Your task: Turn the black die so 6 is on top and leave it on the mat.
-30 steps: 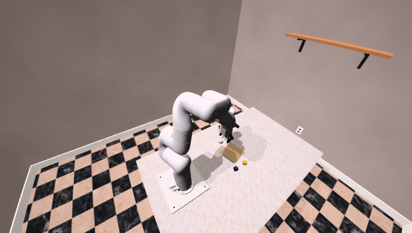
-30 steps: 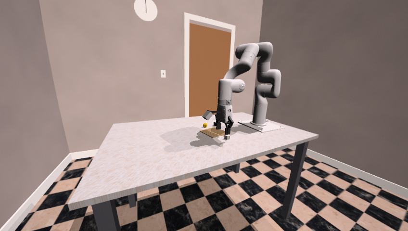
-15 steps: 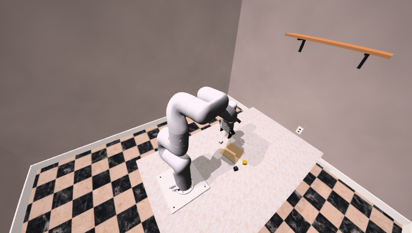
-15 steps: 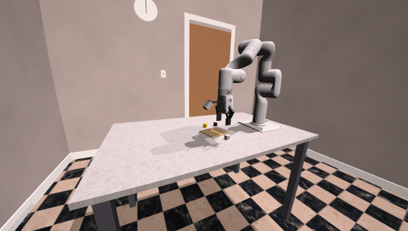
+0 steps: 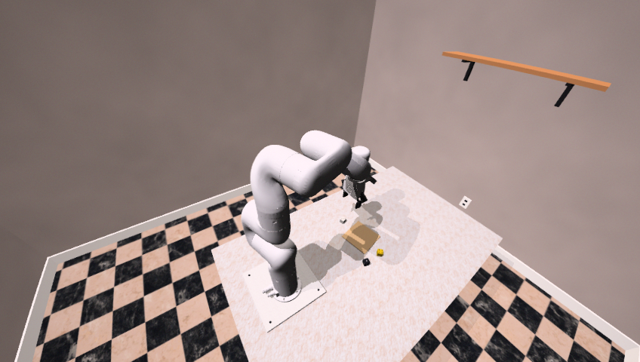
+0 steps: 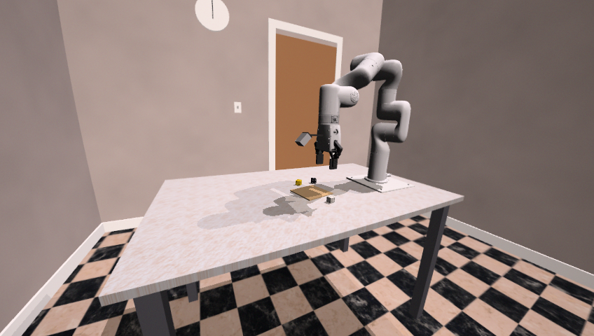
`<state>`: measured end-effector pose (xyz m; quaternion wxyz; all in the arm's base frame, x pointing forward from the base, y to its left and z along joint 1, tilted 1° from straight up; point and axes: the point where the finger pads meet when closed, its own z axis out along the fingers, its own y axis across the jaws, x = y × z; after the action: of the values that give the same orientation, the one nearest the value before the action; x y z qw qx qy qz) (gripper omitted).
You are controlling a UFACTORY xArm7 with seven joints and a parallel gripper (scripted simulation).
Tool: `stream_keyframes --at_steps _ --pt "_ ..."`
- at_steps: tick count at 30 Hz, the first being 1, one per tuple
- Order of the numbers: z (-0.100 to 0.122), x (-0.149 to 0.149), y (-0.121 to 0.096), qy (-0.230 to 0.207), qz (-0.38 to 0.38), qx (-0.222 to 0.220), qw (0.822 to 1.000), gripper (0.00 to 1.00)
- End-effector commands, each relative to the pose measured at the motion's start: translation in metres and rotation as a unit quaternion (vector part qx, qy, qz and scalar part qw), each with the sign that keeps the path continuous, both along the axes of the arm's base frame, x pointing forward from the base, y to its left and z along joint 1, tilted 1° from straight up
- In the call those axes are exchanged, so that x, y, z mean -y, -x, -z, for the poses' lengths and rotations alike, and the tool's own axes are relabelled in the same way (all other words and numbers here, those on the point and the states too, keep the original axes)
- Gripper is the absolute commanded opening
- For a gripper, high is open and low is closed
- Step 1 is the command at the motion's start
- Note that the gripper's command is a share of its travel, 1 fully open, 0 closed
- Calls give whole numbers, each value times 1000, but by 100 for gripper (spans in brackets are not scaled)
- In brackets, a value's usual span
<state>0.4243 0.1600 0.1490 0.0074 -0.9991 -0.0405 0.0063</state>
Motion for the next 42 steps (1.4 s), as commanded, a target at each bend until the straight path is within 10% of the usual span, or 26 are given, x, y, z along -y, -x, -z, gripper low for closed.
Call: stream_keyframes --at_steps 1,3,17,42 --pt "-3 3 -2 0 2 3 1000 100" --pt "-4 59 0 6 37 5 999 100" --pt "2 198 44 7 134 2 991 100" --pt "8 239 72 1 168 0 986 100"
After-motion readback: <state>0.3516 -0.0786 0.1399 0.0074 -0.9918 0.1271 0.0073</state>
